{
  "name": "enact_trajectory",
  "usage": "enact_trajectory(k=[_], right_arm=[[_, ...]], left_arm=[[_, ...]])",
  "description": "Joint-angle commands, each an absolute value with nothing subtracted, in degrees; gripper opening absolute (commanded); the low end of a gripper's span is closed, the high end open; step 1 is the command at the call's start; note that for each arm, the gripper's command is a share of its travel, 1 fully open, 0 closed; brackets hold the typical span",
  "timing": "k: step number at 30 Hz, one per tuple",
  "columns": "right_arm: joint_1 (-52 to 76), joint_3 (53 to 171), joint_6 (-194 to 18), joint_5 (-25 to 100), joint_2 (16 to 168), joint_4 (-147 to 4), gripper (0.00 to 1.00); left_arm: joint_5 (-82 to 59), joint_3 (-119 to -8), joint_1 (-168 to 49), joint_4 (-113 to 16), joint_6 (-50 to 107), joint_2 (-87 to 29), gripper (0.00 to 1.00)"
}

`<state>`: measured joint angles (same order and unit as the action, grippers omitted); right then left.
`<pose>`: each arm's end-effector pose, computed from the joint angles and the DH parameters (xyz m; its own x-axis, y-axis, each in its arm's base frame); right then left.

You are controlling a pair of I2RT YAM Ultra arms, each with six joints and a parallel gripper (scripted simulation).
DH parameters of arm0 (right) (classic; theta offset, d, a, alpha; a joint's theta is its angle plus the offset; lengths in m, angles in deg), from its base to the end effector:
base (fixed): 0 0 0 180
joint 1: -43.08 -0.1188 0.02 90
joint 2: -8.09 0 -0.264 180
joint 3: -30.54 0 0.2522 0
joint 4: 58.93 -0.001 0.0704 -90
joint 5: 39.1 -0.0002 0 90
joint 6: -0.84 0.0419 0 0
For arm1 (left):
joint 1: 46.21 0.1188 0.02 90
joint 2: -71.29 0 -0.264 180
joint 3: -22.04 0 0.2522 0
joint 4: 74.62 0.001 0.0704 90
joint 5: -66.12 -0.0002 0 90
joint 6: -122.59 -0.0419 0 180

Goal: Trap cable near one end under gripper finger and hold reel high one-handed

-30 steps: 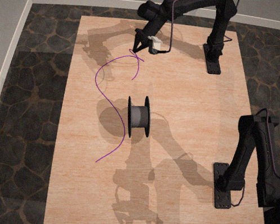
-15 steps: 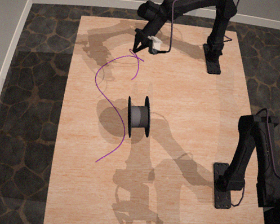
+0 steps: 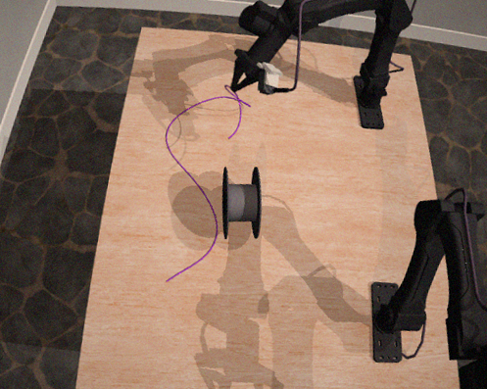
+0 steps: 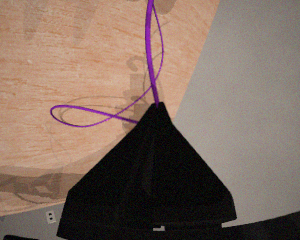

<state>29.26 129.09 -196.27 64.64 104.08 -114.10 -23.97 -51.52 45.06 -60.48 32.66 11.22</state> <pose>0.3536 0.0983 0.3042 0.5826 -0.8128 -0.0017 -0.6279 -0.4488 -0.6359 -0.0064 0.2457 0.4049 0.0015 -0.0113 -0.9999 -0.9998 -0.0206 -0.0012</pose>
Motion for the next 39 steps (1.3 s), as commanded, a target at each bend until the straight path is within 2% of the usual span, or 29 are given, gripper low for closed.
enact_trajectory(k=[1,19,31,39], right_arm=[[28.5,130.9,-195.7,64.6,102.4,-115.2,0.0],[29.1,128.1,-195.9,64.8,102.2,-115.2,0.0],[29.3,130.4,-196.0,64.9,104.1,-115.1,0.0],[29.3,130.4,-196.0,64.9,104.1,-115.1,0.0]], left_arm=[[-23.5,-51.1,44.9,-61.2,32.3,11.2,1.0],[-23.5,-51.1,44.9,-61.2,32.3,11.2,1.0],[-23.5,-51.1,44.9,-61.2,32.3,11.2,1.0],[-23.5,-51.1,44.9,-61.2,32.3,11.2,0.87]])
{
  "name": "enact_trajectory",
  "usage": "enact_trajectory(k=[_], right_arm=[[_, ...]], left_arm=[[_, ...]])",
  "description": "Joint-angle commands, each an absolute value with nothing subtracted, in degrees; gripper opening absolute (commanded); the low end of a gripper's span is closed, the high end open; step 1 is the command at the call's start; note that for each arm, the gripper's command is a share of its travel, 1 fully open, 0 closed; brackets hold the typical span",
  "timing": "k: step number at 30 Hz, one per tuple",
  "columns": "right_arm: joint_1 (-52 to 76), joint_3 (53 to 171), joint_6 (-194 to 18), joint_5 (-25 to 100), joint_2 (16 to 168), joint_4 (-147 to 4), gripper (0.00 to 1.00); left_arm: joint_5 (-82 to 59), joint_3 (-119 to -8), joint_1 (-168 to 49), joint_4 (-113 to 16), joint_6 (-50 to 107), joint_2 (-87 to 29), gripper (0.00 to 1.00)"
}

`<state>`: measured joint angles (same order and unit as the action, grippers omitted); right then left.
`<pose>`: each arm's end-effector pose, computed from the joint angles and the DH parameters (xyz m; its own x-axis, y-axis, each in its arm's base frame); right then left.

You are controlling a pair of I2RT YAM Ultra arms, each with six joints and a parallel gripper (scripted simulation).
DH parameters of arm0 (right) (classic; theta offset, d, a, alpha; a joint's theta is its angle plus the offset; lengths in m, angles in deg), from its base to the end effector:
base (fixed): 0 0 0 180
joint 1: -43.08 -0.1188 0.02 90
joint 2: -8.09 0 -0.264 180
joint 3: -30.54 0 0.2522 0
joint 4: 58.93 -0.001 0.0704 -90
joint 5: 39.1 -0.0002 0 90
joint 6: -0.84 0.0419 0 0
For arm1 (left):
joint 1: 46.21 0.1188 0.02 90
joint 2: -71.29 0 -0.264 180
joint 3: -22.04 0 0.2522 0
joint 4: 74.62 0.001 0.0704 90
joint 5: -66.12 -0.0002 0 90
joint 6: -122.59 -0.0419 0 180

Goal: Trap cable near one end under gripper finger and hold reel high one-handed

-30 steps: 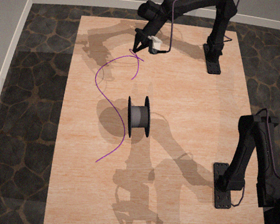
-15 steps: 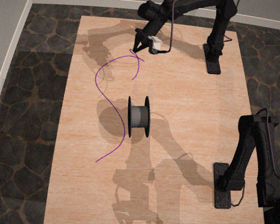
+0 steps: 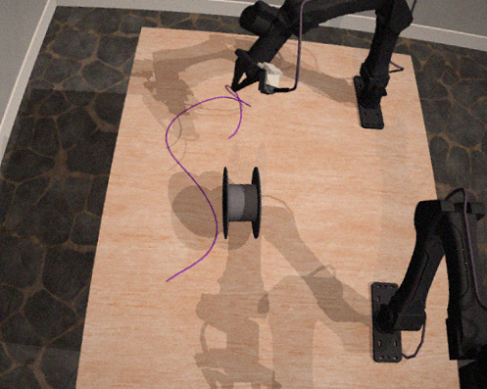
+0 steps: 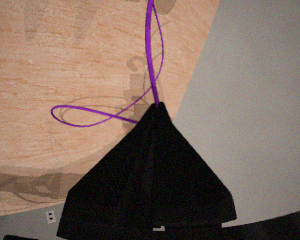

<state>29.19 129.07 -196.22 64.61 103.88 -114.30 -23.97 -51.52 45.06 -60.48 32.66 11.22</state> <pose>0.3525 0.0984 0.3051 0.5828 -0.8126 -0.0020 -0.6282 -0.4489 -0.6355 -0.0064 0.2457 0.4049 0.0015 -0.0113 -0.9999 -0.9998 -0.0206 -0.0012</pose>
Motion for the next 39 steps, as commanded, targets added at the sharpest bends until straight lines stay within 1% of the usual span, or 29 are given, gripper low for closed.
enact_trajectory(k=[1,7,27,39], right_arm=[[29.3,130.4,-196.0,64.9,104.1,-115.1,0.0],[29.3,130.4,-196.0,64.9,104.1,-115.1,0.0],[29.3,130.4,-196.0,64.9,104.1,-115.1,0.0],[29.3,130.4,-196.0,64.9,104.1,-115.1,0.0]], left_arm=[[-23.5,-51.1,44.9,-61.2,32.3,11.2,0.85],[-23.5,-51.1,44.9,-61.2,32.3,11.2,0.75],[-26.0,-54.4,41.8,-58.6,30.3,9.8,0.75],[-31.6,-57.3,32.9,-53.4,24.2,4.6,0.75]])
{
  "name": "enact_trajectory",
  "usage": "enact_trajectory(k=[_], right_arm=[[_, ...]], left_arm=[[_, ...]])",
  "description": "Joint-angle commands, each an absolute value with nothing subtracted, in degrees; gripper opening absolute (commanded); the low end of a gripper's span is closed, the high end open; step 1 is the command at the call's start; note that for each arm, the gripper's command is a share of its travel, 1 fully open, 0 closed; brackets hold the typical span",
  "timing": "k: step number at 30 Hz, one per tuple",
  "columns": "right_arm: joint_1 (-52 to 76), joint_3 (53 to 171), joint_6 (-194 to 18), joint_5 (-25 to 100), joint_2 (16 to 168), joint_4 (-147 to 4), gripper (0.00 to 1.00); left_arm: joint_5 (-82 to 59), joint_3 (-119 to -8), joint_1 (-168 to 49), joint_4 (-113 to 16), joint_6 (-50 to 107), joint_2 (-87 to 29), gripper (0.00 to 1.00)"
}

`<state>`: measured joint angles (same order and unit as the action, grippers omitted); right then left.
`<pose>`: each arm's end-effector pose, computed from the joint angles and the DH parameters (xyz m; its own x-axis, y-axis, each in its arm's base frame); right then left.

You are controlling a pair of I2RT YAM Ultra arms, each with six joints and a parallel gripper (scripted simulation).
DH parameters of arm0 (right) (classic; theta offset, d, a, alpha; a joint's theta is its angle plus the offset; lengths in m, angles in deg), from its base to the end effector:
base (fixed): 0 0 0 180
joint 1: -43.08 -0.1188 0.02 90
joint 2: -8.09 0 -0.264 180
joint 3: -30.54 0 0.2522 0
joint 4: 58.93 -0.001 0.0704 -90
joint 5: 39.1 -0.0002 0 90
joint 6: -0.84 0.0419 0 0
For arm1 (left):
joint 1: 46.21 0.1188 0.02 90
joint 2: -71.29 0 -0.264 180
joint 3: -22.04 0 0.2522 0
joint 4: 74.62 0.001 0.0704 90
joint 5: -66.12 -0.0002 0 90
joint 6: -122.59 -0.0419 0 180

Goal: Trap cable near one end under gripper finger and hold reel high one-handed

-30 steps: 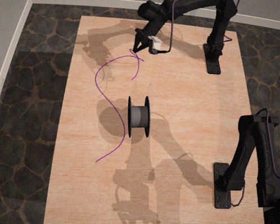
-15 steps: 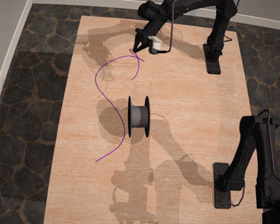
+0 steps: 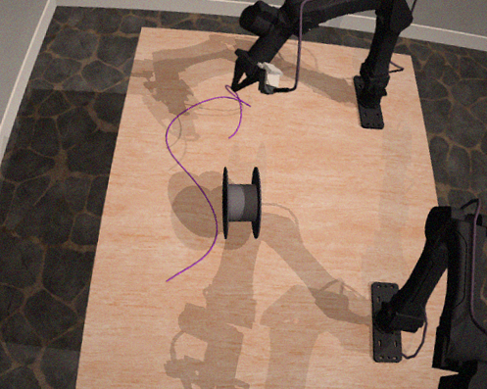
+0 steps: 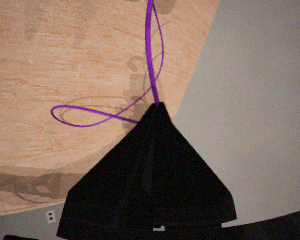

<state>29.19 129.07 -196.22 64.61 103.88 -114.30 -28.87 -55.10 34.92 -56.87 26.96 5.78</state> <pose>0.3525 0.0984 0.3051 0.5828 -0.8126 -0.0020 -0.6282 -0.4489 -0.6355 0.0441 0.2654 0.3977 -0.1116 -0.0814 -0.9904 -0.9647 0.2482 0.0883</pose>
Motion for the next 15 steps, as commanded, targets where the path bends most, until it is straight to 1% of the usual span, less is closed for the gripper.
enact_trajectory(k=[1,5,15], right_arm=[[29.3,130.4,-196.0,64.9,104.1,-115.1,0.0],[29.3,130.4,-196.0,64.9,104.1,-115.1,0.0],[29.3,130.4,-196.0,64.9,104.1,-115.1,0.0]], left_arm=[[-32.3,-57.7,31.8,-52.8,23.4,4.1,0.75],[-33.5,-59.0,29.4,-51.2,21.8,2.6,0.75],[-42.2,-63.9,15.8,-43.3,12.5,-3.8,0.75]])
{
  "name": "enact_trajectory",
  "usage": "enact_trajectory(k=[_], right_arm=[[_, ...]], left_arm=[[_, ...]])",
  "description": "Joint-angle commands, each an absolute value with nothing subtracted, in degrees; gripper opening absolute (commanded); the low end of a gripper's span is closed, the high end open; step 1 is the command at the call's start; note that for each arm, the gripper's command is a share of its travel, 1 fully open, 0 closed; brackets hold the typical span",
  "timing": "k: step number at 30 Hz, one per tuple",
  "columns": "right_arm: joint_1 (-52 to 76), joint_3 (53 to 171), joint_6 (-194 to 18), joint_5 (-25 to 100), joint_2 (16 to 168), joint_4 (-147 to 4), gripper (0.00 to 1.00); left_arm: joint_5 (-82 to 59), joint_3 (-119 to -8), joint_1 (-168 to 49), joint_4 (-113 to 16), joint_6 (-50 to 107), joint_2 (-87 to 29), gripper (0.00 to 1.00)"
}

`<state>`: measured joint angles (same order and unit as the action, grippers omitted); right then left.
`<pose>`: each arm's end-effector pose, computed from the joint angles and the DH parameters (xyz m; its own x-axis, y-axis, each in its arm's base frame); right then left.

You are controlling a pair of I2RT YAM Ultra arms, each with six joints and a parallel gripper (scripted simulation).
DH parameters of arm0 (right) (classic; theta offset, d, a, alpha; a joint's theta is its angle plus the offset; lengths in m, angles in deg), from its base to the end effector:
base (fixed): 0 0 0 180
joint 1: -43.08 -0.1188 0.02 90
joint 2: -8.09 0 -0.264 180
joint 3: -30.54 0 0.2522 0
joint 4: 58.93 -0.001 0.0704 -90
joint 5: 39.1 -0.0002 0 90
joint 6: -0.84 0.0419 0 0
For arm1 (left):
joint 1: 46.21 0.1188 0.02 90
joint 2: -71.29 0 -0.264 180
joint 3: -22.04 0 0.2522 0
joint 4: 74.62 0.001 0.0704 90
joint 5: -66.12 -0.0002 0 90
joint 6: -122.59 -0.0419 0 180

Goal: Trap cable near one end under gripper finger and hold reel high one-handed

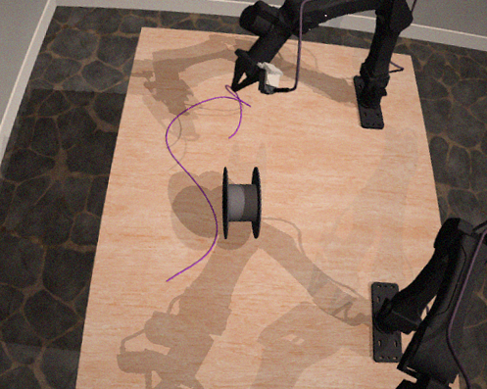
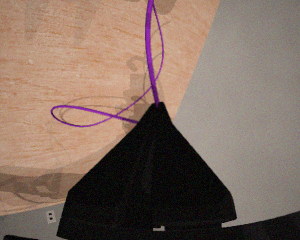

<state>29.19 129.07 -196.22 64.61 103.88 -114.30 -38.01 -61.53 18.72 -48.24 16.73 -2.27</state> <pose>0.3525 0.0984 0.3051 0.5828 -0.8126 -0.0020 -0.6282 -0.4489 -0.6355 0.1355 0.2679 0.3844 -0.3278 -0.0753 -0.9417 -0.7168 0.6691 0.1960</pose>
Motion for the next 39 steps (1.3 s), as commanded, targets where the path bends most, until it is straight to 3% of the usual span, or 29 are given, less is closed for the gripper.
enact_trajectory(k=[1,39], right_arm=[[29.3,130.4,-196.0,64.9,104.1,-115.1,0.0],[29.3,130.4,-196.0,64.9,104.1,-115.1,0.0]], left_arm=[[-43.2,-64.6,14.3,-42.4,11.4,-4.6,0.75],[-74.0,-87.9,-38.0,-9.9,-23.5,-32.7,0.75]])
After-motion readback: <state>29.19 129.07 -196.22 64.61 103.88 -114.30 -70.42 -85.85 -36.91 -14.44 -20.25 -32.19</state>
